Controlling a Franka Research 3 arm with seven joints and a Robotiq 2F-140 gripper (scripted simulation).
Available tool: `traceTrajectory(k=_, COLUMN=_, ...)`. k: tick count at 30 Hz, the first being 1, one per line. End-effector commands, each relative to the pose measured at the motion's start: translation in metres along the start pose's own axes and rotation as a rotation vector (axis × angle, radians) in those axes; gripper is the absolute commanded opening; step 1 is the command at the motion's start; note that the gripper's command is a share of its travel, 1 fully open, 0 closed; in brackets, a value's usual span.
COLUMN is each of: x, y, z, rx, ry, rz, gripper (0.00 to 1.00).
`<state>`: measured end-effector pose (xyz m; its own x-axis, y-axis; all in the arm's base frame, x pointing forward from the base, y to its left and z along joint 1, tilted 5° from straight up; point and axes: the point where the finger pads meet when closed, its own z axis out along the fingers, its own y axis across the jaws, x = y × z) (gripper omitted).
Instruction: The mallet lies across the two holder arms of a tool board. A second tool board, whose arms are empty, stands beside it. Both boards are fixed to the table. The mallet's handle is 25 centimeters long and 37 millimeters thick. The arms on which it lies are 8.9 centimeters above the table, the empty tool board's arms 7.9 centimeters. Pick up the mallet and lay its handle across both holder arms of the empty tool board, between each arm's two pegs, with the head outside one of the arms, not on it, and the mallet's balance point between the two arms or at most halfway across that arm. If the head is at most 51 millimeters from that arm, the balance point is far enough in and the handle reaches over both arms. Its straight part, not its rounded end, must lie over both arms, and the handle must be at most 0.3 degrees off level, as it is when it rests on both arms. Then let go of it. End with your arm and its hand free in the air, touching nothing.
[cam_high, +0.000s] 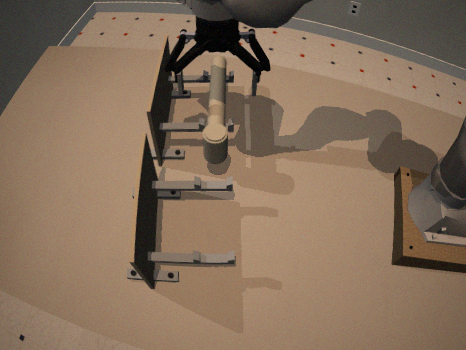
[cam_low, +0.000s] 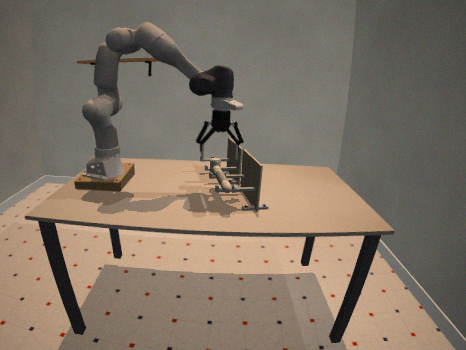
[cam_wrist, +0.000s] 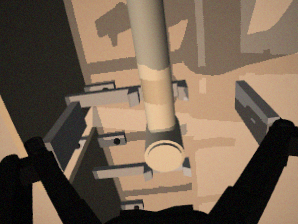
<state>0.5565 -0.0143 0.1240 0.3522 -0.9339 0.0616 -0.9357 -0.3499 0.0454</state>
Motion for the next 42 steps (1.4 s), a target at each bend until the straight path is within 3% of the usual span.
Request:
traceTrajectory(k=1, x=0.003, y=0.000, z=0.006, rx=0.004, ry=0.004, rz=0.007, gripper=1.00)
traceTrajectory(k=42, x=0.004, y=-0.001, z=0.062, rx=0.002, ry=0.005, rz=0.008, gripper=1.00)
